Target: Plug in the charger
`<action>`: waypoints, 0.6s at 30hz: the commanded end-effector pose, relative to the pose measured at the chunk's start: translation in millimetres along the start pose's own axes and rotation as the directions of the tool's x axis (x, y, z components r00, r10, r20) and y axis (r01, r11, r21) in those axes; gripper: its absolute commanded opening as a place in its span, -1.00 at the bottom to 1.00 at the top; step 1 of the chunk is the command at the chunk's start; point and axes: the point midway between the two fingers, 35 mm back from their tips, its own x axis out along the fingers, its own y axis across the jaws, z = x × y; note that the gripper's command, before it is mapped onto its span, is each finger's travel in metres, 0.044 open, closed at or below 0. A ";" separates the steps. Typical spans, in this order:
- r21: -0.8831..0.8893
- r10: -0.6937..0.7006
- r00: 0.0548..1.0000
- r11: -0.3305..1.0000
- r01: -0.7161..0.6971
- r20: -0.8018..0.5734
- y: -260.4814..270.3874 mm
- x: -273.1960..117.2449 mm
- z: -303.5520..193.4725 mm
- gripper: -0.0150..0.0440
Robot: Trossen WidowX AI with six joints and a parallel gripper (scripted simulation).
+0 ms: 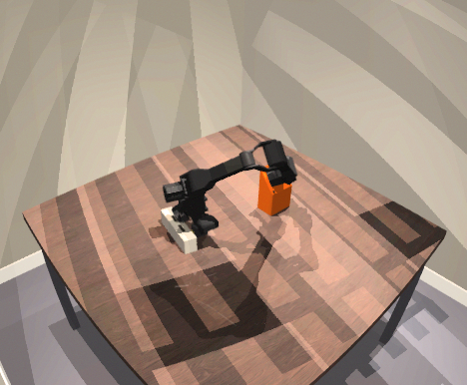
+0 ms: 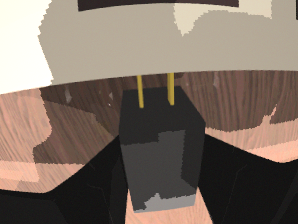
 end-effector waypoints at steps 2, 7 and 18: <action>0.003 0.003 1.000 1.000 -0.003 0.002 0.6 -0.7 2.0 -0.49; 0.003 0.003 1.000 1.000 -0.003 0.002 0.6 -0.8 2.8 -0.49; 0.003 0.003 1.000 1.000 -0.003 0.002 0.6 -0.8 3.3 -0.49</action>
